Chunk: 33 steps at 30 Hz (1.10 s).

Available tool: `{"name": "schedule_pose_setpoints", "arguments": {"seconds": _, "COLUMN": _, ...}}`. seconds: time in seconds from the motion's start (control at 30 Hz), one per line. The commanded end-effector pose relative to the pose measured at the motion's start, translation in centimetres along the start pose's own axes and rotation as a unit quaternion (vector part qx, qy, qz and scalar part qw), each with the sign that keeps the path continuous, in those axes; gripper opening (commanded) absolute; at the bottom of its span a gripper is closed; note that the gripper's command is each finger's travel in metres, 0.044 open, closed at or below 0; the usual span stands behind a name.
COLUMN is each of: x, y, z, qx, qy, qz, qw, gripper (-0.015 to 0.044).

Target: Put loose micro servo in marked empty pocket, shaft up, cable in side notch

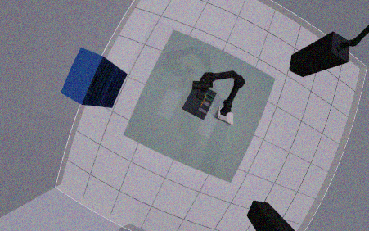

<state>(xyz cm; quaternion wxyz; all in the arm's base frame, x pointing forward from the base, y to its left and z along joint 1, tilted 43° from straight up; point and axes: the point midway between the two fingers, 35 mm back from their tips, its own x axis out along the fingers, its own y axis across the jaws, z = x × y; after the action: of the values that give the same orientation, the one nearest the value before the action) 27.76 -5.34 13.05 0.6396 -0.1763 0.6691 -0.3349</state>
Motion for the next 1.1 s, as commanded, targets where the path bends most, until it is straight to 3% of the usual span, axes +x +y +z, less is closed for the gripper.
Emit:
{"name": "schedule_pose_setpoints", "arguments": {"seconds": 0.0, "x": -0.2, "y": -0.1, "z": -1.5, "qx": -0.005, "qy": -0.003, "qz": -0.001, "qw": 1.000, "gripper": 0.0000}}
{"name": "schedule_pose_setpoints", "arguments": {"seconds": 0.6, "x": -0.1, "y": -0.2, "z": -10.2, "qx": -0.007, "qy": -0.001, "qz": -0.002, "qw": 1.000, "gripper": 0.0000}}
{"name": "schedule_pose_setpoints", "arguments": {"seconds": 1.07, "x": 0.9, "y": -0.2, "z": -10.6, "qx": -0.007, "qy": -0.001, "qz": -0.002, "qw": 1.000, "gripper": 0.0000}}
